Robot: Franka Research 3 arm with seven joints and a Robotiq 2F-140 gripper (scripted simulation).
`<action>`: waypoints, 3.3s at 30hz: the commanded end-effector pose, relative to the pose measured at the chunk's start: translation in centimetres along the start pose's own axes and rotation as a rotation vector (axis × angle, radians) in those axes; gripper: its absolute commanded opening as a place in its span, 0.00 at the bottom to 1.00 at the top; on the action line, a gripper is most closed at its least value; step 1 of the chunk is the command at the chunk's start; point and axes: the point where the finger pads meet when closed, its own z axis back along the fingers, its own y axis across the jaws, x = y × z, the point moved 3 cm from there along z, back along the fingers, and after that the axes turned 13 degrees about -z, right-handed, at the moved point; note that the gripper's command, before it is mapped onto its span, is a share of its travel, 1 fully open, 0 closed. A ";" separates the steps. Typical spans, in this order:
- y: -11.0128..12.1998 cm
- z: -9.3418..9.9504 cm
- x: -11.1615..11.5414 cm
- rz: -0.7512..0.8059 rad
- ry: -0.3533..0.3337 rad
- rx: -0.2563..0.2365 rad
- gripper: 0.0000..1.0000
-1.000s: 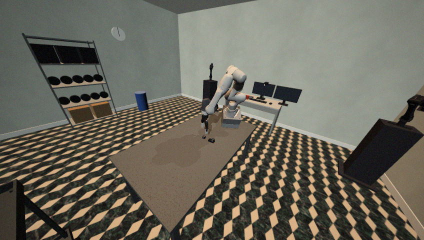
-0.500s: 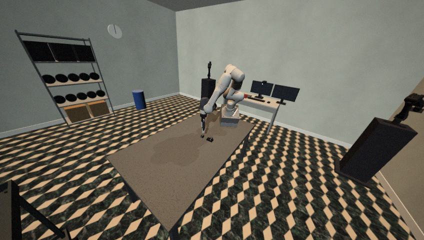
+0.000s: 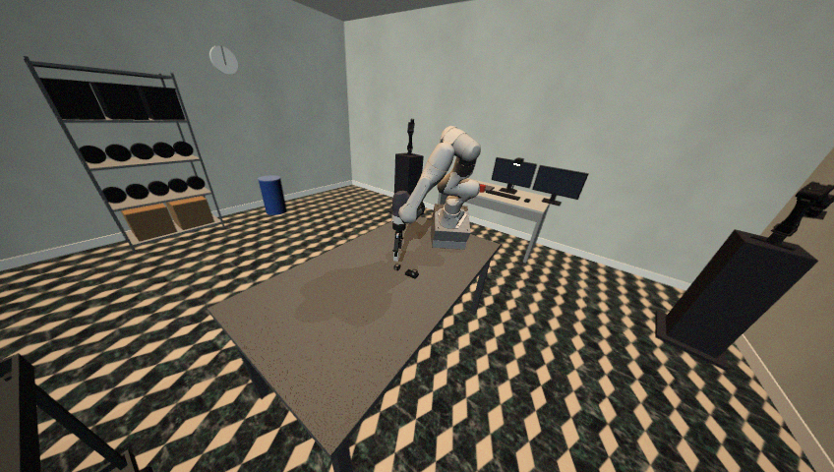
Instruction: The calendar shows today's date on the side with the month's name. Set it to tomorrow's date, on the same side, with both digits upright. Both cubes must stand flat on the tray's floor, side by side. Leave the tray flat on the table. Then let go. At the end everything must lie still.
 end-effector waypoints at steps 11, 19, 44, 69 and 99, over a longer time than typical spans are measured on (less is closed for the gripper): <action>0.1 -0.1 0.0 -0.336 -0.001 -0.023 1.00; 0.0 -0.2 0.0 -0.434 -0.003 -0.023 1.00; 0.0 -0.2 0.0 -0.435 -0.003 -0.023 0.28; 0.0 -0.5 0.0 -0.436 -0.002 -0.024 0.28; 0.0 -4.2 0.0 -0.436 -0.002 -0.024 0.28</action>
